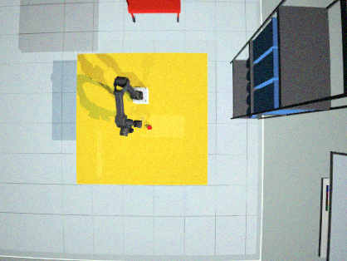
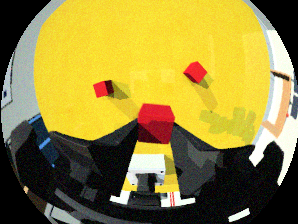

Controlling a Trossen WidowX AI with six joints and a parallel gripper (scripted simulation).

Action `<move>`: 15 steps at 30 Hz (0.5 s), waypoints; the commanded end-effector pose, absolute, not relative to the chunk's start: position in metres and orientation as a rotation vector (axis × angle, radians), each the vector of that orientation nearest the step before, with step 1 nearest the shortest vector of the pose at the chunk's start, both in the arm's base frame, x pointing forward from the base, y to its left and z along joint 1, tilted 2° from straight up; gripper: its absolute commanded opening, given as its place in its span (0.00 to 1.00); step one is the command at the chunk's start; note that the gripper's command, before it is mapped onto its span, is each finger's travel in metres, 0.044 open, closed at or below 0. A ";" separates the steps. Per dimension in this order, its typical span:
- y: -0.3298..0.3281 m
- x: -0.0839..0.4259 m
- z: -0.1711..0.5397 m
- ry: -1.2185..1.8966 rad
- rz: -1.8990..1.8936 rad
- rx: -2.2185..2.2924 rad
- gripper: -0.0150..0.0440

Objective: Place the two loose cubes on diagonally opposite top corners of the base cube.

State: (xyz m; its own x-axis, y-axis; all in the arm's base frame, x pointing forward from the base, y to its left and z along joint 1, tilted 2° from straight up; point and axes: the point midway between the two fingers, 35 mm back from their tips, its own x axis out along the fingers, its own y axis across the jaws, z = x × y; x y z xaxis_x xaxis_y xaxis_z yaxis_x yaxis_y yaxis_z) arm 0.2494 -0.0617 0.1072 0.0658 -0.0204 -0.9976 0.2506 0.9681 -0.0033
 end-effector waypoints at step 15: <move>-0.018 0.273 0.088 1.500 0.160 -0.202 0.43</move>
